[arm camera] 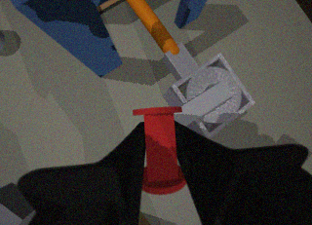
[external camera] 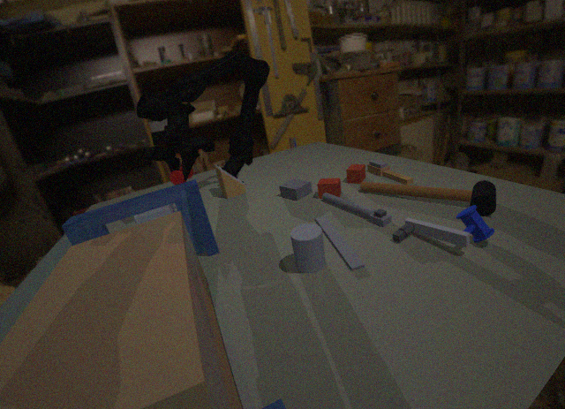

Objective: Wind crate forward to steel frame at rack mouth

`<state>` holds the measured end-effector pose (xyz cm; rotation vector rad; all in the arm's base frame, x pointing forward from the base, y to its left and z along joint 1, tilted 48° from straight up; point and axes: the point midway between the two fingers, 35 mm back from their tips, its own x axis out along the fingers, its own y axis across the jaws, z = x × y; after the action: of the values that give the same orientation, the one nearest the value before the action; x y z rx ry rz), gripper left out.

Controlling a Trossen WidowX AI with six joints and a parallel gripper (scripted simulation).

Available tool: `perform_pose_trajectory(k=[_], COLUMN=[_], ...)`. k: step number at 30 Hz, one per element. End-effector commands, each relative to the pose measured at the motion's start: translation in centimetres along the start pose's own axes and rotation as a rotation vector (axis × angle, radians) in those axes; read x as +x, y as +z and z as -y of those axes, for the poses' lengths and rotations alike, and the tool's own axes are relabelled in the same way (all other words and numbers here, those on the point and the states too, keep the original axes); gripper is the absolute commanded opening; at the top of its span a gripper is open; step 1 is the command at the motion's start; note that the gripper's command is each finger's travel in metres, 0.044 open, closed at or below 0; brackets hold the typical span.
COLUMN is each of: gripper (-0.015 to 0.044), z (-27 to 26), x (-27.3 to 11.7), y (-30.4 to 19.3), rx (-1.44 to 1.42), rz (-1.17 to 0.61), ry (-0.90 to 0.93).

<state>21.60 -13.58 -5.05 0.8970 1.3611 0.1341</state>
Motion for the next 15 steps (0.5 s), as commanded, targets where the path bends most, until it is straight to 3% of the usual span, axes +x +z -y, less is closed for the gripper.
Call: perform_pose_trajectory(k=[1, 15], gripper=[0.0000, 0.0000], z=[0.7, 2.1], x=[0.0, -0.7], y=[-1.2, -2.6], rx=[0.011, 0.011], rz=[-0.022, -0.022], ry=[-0.016, -0.017])
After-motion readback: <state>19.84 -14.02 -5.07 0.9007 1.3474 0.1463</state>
